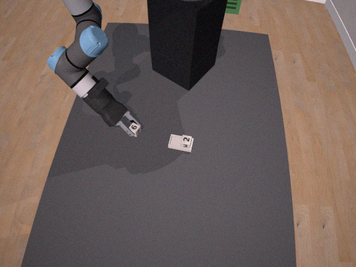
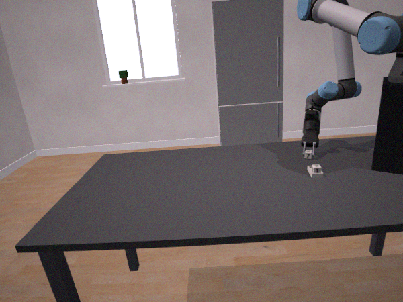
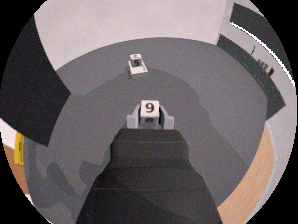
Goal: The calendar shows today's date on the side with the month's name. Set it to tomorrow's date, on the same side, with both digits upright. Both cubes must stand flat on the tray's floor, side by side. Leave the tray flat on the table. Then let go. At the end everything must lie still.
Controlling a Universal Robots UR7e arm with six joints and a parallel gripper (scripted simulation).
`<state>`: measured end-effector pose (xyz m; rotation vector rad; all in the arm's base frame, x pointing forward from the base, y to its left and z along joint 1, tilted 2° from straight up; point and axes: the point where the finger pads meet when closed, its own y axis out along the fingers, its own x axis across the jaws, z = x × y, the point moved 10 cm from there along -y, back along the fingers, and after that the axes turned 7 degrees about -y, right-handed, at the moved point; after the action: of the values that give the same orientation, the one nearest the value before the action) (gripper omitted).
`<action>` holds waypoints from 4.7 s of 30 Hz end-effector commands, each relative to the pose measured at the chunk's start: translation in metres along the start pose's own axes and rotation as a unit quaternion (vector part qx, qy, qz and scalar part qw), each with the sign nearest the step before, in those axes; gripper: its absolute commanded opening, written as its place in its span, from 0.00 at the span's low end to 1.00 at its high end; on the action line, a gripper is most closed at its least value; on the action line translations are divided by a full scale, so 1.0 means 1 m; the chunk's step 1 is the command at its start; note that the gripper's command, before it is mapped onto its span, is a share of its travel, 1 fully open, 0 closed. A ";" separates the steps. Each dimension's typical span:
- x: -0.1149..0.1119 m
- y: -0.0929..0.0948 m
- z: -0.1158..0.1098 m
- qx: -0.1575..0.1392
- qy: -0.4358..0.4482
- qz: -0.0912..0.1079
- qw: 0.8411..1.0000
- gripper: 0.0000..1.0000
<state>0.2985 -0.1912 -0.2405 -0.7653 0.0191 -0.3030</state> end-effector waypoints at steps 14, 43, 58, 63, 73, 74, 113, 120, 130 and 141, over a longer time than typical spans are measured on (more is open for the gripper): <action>0.000 0.003 -0.003 0.000 0.000 0.000 1.000 0.57; 0.000 0.003 -0.003 0.000 0.000 0.000 1.000 0.57; 0.000 0.003 -0.003 0.000 0.000 0.000 1.000 0.57; 0.000 0.003 -0.003 0.000 0.000 0.000 1.000 0.57; 0.000 0.003 -0.003 0.000 0.000 0.000 1.000 0.63; 0.000 0.003 -0.003 0.000 0.000 0.000 1.000 0.69; 0.000 0.000 -0.001 0.000 0.000 0.000 1.000 1.00; 0.002 -0.012 0.012 0.000 0.000 0.000 1.000 1.00; 0.004 -0.032 0.031 0.000 0.000 0.000 1.000 1.00; 0.006 -0.046 0.045 0.000 0.000 0.000 1.000 1.00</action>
<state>0.2977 -0.1930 -0.1798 -0.7658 0.0188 -0.3032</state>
